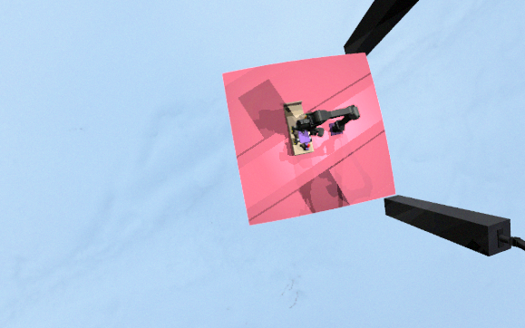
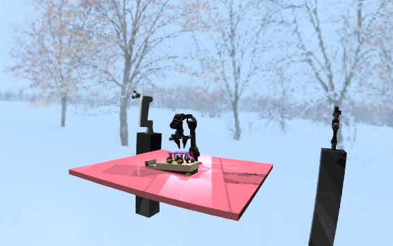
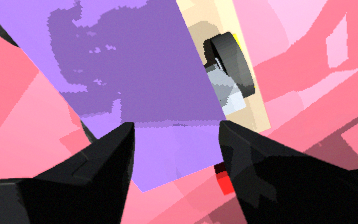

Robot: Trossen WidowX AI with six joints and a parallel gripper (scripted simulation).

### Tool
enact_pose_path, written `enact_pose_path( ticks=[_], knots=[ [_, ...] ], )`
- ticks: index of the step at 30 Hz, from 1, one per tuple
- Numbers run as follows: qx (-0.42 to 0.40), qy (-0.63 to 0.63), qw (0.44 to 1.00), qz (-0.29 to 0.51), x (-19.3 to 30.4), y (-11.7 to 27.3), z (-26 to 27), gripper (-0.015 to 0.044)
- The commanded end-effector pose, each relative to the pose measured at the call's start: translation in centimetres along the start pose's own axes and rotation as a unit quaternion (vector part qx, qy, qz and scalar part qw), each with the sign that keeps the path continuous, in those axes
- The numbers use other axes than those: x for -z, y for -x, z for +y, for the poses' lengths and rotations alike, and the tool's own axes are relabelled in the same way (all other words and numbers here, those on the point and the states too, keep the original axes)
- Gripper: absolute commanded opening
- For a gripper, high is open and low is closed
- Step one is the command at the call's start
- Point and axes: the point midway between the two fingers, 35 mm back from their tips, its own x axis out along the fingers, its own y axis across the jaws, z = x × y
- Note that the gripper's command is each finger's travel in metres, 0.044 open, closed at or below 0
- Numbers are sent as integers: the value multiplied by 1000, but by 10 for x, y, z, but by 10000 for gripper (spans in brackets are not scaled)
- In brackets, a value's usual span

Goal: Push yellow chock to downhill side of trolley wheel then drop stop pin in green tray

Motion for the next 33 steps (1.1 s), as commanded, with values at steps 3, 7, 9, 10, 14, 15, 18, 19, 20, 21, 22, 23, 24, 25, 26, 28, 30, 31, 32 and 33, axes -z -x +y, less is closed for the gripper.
enact_pose_path(
  ticks=[3, 7, 9, 10, 14, 15, 18, 19, 20, 21, 22, 23, 24, 25, 26, 28, 30, 31, 32, 33],
  knots=[
    [29, 185, 982, 25, 47, -1, -27, 190],
    [36, 226, 973, 31, 57, -2, -35, 190],
    [36, 226, 973, 31, 57, -2, -35, 190],
    [36, 226, 973, 31, 57, -2, -35, 190],
    [36, 226, 973, 31, 57, -2, -35, 190],
    [36, 226, 973, 31, 57, -3, -35, 190],
    [36, 226, 973, 31, 57, -7, -35, 190],
    [36, 226, 973, 31, 57, -8, -35, 190],
    [36, 226, 973, 31, 57, -10, -35, 190],
    [36, 226, 973, 31, 57, -11, -35, 190],
    [36, 226, 973, 31, 57, -13, -35, 190],
    [36, 226, 973, 31, 57, -14, -35, 190],
    [36, 226, 973, 31, 57, -16, -35, 190],
    [36, 226, 973, 31, 57, -17, -35, 190],
    [36, 226, 973, 31, 57, -19, -36, 190],
    [36, 226, 973, 31, 57, -22, -36, 190],
    [36, 226, 973, 31, 58, -25, -36, 190],
    [36, 226, 973, 31, 58, -27, -36, 190],
    [36, 226, 973, 31, 58, -28, -37, 190],
    [36, 226, 973, 31, 58, -29, -37, 190]
  ],
)
